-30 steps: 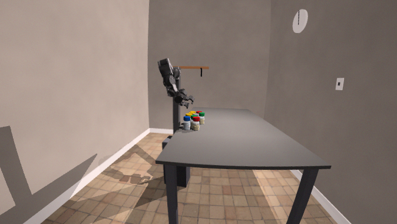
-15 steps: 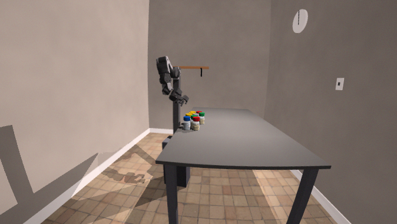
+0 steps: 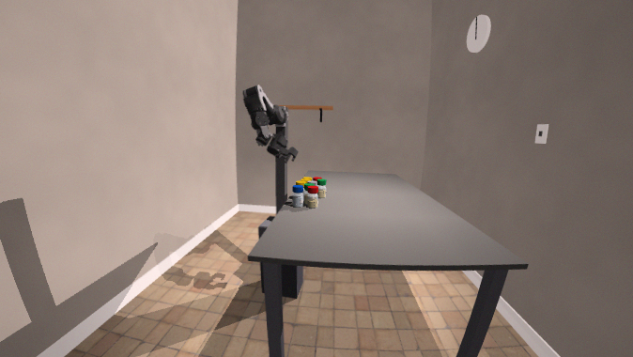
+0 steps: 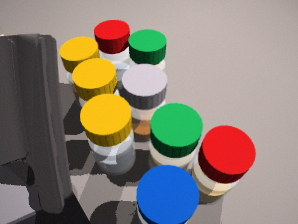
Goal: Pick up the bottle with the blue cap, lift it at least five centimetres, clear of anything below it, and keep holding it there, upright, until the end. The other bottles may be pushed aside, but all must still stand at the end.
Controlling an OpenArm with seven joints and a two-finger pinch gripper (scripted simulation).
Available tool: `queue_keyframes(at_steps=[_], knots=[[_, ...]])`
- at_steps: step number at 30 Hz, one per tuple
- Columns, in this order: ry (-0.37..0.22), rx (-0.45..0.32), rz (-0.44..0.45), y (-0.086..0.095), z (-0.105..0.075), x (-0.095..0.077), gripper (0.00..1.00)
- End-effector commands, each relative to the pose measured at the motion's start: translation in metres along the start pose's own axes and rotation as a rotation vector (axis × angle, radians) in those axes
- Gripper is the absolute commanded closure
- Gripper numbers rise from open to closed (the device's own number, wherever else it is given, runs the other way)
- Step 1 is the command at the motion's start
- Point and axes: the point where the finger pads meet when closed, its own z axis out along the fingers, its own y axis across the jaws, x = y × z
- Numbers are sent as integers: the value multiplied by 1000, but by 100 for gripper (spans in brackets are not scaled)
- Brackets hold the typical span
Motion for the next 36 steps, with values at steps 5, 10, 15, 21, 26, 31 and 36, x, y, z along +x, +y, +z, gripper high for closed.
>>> queue_keyframes(at_steps=[5,10,15,21,26,31,36], knots=[[133,21,45,-7,-11,4,55],[31,55,39,-4,-4,1,55],[95,33,43,-6,-8,3,55],[133,20,45,-7,-10,4,55],[41,148,84,-5,-9,3,55],[92,77,62,-6,-10,3,55],[133,20,45,-7,-11,3,55]])
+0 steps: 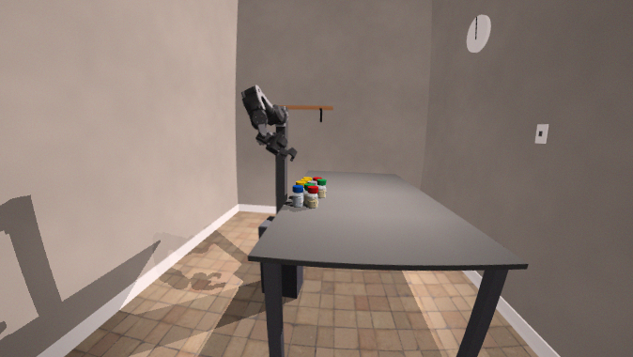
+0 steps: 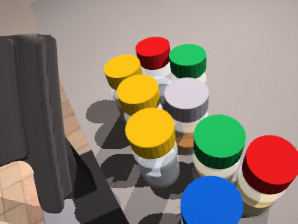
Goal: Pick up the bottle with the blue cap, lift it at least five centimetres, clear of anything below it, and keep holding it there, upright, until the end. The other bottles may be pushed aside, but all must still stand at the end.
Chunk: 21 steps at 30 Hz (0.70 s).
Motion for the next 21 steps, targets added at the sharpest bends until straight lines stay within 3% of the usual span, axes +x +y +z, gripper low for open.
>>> queue_keyframes(at_steps=[1,6,7,16,21], knots=[[101,-148,-64,-1,-1,1,55],[101,-148,-64,-1,-1,1,55],[11,-13,-6,0,0,0,55],[101,-148,-65,-1,-1,1,55],[101,-148,-65,-1,-1,1,55]])
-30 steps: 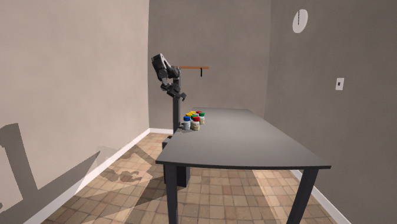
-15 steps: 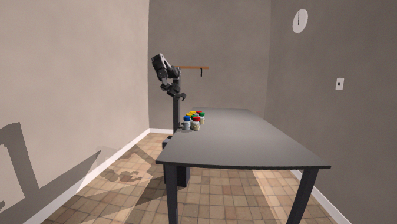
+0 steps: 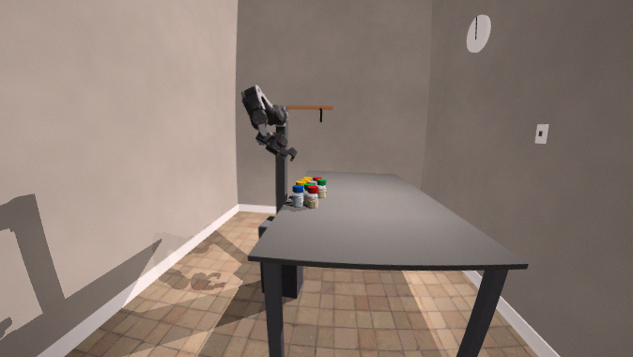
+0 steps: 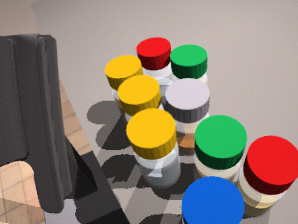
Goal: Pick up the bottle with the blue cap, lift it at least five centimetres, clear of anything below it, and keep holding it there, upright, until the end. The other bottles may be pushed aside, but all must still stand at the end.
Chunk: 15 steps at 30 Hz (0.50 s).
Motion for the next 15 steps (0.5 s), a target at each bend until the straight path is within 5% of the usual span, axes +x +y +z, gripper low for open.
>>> queue_keyframes(at_steps=[1,2,3,15], knots=[[100,-151,-67,-1,-1,0,55],[100,-151,-67,-1,-1,0,55],[10,-16,-8,0,0,0,55],[98,-148,-66,-1,-1,0,55]])
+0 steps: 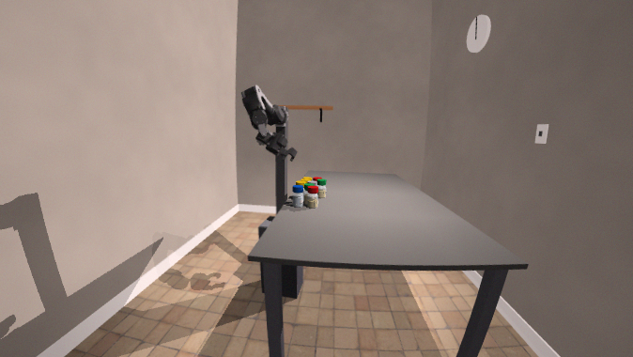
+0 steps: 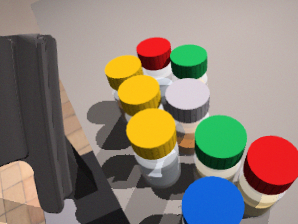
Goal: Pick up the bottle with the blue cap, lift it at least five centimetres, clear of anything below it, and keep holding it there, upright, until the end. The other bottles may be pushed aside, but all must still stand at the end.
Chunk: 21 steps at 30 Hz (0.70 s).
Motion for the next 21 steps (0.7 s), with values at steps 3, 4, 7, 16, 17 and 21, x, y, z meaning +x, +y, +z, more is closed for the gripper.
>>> queue_keyframes(at_steps=[3,4,7,16,17,21], knots=[[98,-148,-66,-1,-1,0,55],[98,-148,-66,-1,-1,0,55],[15,-23,-11,0,-1,0,55],[49,-74,-34,-1,-1,0,55],[49,-74,-34,-1,-1,0,55],[49,-74,-34,-1,-1,0,55]])
